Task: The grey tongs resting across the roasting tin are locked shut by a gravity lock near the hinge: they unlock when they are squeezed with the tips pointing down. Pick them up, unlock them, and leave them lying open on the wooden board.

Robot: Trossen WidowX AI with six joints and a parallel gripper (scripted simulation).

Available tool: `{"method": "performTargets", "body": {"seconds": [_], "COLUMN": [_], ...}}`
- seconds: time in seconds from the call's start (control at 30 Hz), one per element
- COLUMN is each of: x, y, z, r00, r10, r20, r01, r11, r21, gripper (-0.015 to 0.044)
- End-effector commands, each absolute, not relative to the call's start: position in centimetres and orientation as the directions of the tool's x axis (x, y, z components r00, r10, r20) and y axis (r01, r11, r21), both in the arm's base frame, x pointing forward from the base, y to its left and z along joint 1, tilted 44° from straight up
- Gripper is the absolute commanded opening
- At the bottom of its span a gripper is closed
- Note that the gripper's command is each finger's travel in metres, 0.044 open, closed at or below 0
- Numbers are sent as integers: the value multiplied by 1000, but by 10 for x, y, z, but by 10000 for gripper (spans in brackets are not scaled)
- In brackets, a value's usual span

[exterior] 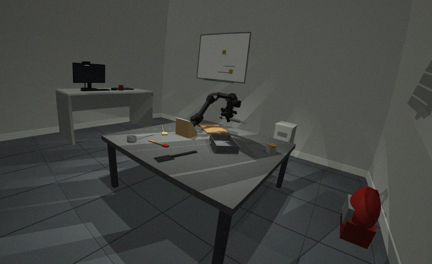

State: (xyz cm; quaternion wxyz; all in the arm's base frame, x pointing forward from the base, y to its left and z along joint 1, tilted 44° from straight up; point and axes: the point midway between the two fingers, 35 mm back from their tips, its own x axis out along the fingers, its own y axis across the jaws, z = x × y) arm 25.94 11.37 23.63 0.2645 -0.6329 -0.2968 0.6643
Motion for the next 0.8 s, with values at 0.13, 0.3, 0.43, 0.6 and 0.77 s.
{"method": "performTargets", "body": {"seconds": [0.13, 0.3, 0.43, 0.6, 0.77], "x": [250, 240, 231, 218, 205], "y": [120, 133, 144, 156, 166], "z": [248, 250, 253, 257, 262], "r00": [-56, -77, -93, -107, -109], "r10": [730, 706, 683, 654, 639], "r20": [-681, -704, -725, -749, -762], "r01": [26, 241, 436, 651, 788], "r11": [-681, -672, -626, -523, -411], "r21": [-732, -700, -646, -550, -458], "gripper": [-150, -150, -150, -150, -150]}}
